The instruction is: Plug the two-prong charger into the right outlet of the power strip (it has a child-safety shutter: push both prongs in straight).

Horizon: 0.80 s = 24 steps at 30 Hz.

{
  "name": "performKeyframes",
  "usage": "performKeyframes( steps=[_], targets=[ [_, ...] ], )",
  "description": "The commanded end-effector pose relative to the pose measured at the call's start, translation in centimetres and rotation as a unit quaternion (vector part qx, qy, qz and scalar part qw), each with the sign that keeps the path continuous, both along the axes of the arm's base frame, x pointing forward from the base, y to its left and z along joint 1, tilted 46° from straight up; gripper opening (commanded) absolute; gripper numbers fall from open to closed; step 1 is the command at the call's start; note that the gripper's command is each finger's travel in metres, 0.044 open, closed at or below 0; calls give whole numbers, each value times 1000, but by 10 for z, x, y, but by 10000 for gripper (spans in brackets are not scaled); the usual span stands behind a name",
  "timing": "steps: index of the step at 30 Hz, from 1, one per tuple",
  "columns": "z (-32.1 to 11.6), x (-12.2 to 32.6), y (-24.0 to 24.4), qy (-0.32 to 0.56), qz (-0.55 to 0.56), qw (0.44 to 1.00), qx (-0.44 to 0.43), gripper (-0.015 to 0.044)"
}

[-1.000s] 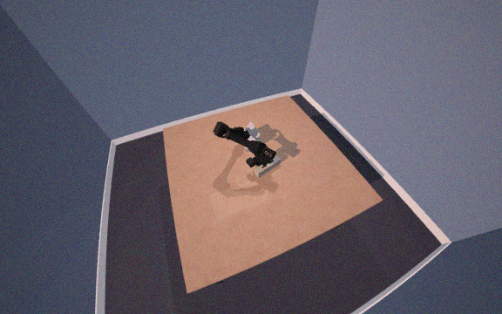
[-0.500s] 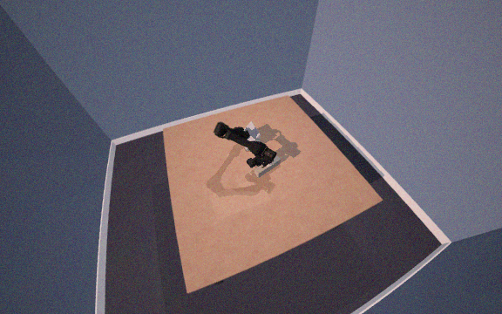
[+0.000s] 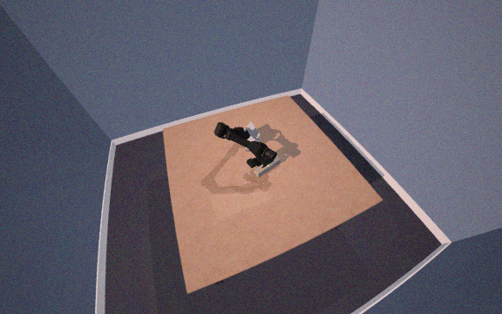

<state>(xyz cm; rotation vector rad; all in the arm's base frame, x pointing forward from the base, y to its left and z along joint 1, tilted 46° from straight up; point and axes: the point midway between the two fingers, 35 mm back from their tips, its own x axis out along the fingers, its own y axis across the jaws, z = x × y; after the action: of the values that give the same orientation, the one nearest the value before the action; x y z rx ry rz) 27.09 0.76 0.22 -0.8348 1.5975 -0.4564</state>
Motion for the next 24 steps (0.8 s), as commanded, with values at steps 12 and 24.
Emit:
performKeyframes(
  steps=[12, 24],
  targets=[
    [0, 9, 2, -5, 2, 1000, 0, 0],
    [-1, 14, 2, -5, 2, 1000, 0, 0]
  ],
)
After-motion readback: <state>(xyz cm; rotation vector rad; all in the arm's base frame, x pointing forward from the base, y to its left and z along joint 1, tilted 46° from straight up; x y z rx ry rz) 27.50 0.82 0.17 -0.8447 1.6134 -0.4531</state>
